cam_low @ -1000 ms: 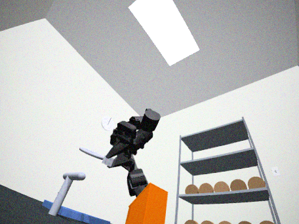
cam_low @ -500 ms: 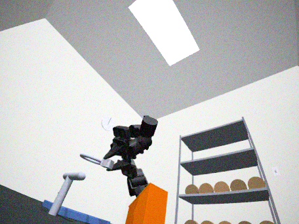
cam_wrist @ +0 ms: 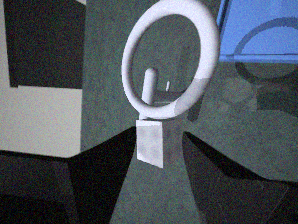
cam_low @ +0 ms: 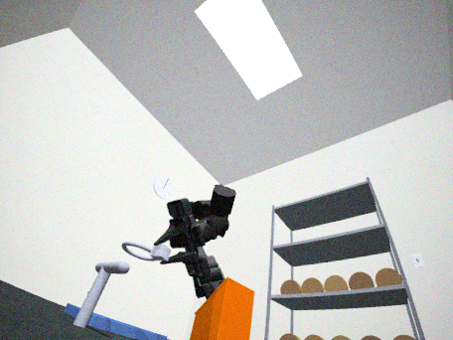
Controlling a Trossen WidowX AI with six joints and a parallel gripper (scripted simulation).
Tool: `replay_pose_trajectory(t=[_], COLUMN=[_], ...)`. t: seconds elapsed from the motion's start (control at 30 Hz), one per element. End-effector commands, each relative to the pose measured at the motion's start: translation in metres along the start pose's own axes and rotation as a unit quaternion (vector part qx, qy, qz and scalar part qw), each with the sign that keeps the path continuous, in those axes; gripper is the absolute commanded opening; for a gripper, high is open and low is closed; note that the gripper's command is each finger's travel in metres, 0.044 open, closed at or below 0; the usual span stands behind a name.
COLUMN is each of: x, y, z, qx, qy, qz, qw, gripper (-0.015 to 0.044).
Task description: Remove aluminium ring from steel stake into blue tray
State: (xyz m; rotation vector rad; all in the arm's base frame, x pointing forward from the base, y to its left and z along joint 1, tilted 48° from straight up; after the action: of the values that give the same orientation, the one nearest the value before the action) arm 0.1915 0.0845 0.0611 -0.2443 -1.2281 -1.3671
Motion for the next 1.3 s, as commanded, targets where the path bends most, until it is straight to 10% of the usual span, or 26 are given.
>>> replay_pose_trajectory(t=[0.0,1.27], x=[0.004,0.066], y=[0.001,0.024], z=[-0.002,-0.033], qx=[-0.011,-0.16], qy=[0.004,0.213], qz=[0.012,0.312], qw=[1.0,0.912], gripper=[0.0,0.0])
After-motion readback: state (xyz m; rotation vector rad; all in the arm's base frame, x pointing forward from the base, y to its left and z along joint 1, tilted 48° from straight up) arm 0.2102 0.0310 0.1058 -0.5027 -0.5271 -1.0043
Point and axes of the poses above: the point midway between the two fingers, 35 mm back from their tips, its own z axis back along the fingers, its own y axis across the jaws, x = y × z, the point moved 9 cm from there along z, back along the fingers, and after that the axes turned 8 degrees about -z, right-handed, at the moved point
